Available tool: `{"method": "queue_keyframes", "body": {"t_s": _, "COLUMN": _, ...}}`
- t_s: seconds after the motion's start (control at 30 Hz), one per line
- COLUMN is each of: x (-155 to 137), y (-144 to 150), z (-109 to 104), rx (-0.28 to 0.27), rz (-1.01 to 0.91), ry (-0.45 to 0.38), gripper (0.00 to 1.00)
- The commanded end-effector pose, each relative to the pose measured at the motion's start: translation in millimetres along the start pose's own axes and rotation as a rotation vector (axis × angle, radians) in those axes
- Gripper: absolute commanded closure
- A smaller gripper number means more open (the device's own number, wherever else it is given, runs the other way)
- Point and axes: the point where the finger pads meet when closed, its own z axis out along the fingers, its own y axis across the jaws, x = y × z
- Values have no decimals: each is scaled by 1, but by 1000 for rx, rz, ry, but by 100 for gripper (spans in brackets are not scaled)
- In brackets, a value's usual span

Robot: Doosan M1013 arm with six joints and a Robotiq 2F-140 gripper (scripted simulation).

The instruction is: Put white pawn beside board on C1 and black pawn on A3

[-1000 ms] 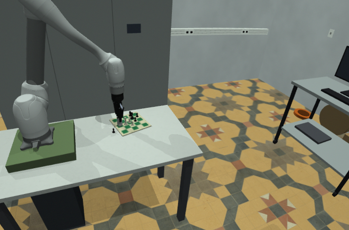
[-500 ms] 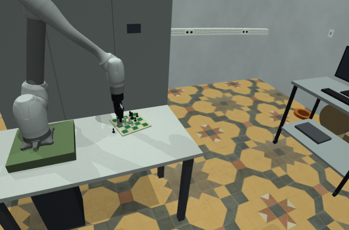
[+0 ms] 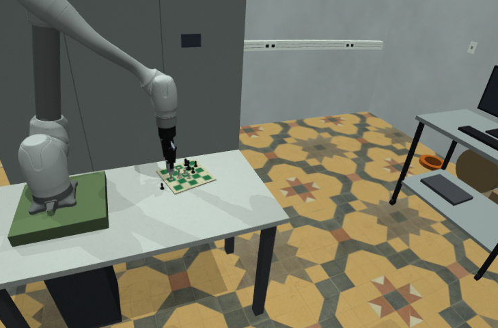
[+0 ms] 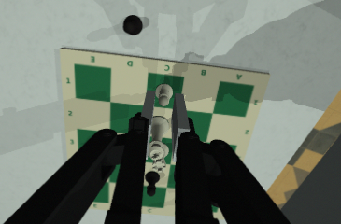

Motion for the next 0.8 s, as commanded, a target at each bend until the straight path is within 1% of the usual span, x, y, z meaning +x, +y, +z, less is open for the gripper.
{"method": "queue_keyframes", "body": {"t_s": 0.0, "x": 0, "y": 0, "z": -17, "rx": 0, "rz": 0, "ry": 0, "gripper": 80}}
{"method": "queue_keyframes", "body": {"t_s": 0.17, "x": 0, "y": 0, "z": -43, "rx": 0, "rz": 0, "ry": 0, "gripper": 80}}
{"method": "queue_keyframes", "body": {"t_s": 0.27, "x": 0, "y": 0, "z": -53, "rx": 0, "rz": 0, "ry": 0, "gripper": 80}}
{"method": "queue_keyframes", "body": {"t_s": 0.37, "x": 0, "y": 0, "z": -58, "rx": 0, "rz": 0, "ry": 0, "gripper": 80}}
{"method": "queue_keyframes", "body": {"t_s": 0.53, "x": 0, "y": 0, "z": -59, "rx": 0, "rz": 0, "ry": 0, "gripper": 80}}
{"method": "queue_keyframes", "body": {"t_s": 0.57, "x": 0, "y": 0, "z": -59, "rx": 0, "rz": 0, "ry": 0, "gripper": 0}}
{"method": "queue_keyframes", "body": {"t_s": 0.77, "x": 0, "y": 0, "z": -59, "rx": 0, "rz": 0, "ry": 0, "gripper": 0}}
